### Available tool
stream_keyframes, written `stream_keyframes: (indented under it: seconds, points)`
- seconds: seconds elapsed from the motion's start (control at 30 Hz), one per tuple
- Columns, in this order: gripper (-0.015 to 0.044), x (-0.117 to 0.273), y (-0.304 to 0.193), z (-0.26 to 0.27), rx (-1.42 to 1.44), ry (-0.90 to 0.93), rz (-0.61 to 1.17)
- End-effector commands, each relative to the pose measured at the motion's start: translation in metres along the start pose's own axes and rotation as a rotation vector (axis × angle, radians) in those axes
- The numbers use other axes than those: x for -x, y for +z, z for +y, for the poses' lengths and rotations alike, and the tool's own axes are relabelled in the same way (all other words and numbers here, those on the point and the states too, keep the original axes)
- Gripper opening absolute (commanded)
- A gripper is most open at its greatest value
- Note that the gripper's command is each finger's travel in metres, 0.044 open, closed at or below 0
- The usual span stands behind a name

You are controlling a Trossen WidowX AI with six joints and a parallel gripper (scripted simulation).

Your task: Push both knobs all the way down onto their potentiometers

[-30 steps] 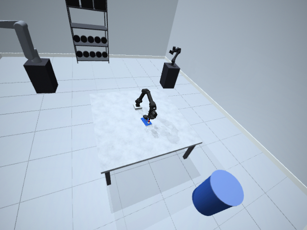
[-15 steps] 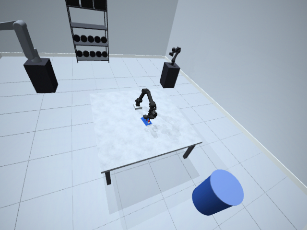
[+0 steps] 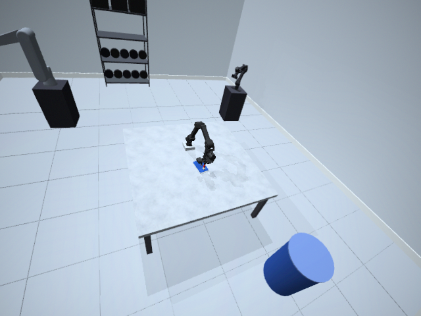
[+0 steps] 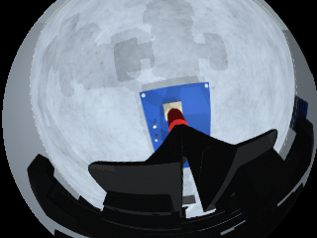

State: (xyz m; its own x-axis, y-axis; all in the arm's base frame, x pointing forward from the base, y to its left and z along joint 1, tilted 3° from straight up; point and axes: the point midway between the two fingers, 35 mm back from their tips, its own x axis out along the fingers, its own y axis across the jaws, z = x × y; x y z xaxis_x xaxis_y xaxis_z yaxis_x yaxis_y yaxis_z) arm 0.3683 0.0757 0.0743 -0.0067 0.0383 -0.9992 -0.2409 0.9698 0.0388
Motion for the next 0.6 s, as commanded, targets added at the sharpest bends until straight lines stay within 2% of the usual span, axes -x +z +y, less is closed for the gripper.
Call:
stream_keyframes:
  seconds: [0.0,0.57]
  points:
    - [0.0,-0.0016,0.0004,0.0004,-0.004,0.003,-0.001]
    - [0.0,-0.0049,0.0004,0.0005,-0.004,0.003,-0.001]
